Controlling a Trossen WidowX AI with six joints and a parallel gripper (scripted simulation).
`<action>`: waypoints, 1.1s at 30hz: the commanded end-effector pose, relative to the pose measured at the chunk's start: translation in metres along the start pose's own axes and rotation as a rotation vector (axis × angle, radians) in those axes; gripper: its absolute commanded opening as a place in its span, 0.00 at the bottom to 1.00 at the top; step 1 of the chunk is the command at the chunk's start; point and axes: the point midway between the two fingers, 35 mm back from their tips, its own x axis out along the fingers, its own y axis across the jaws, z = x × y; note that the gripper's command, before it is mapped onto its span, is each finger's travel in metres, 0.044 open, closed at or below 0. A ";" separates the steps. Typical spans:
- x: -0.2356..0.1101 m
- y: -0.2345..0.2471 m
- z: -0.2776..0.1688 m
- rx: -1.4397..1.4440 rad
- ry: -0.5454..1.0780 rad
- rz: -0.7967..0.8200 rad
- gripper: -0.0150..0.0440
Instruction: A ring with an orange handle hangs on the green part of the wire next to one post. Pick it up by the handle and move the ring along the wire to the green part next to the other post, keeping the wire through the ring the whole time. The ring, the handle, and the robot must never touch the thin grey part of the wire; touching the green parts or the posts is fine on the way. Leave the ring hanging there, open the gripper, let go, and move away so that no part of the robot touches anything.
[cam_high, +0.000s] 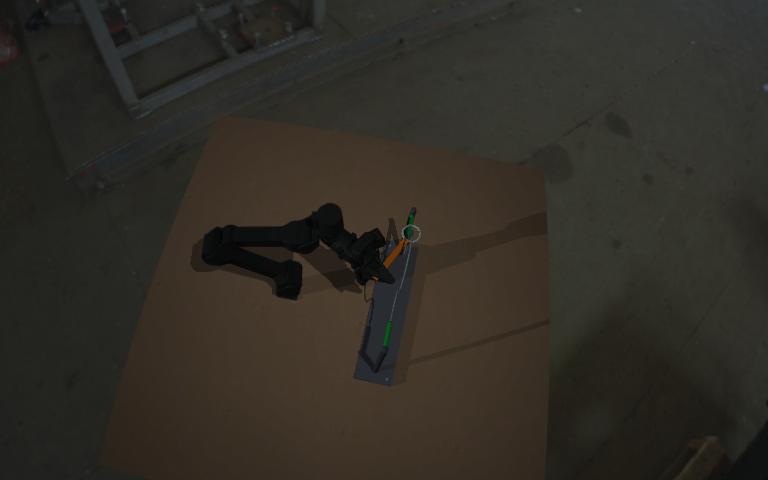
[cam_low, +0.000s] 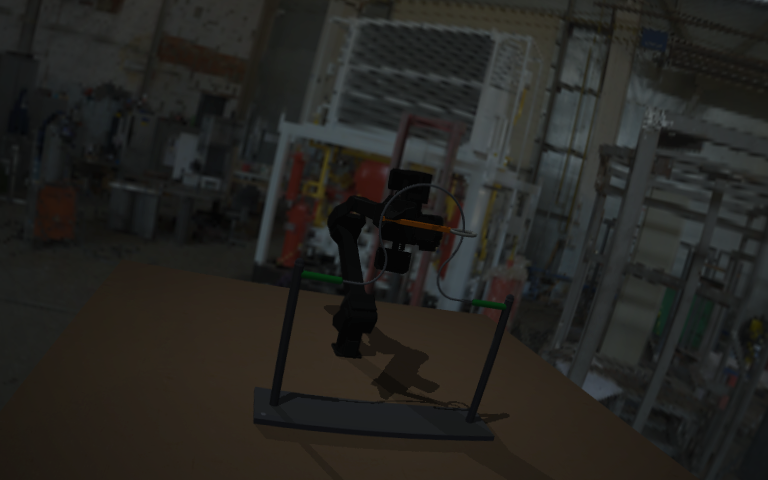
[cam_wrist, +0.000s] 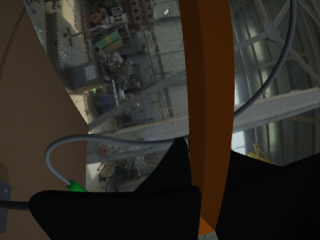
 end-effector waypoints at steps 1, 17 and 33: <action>0.000 -0.001 0.000 -0.049 -0.007 -0.023 0.00; 0.001 -0.010 0.001 -0.240 -0.030 -0.125 0.00; 0.000 -0.017 0.004 -0.422 -0.052 -0.222 0.00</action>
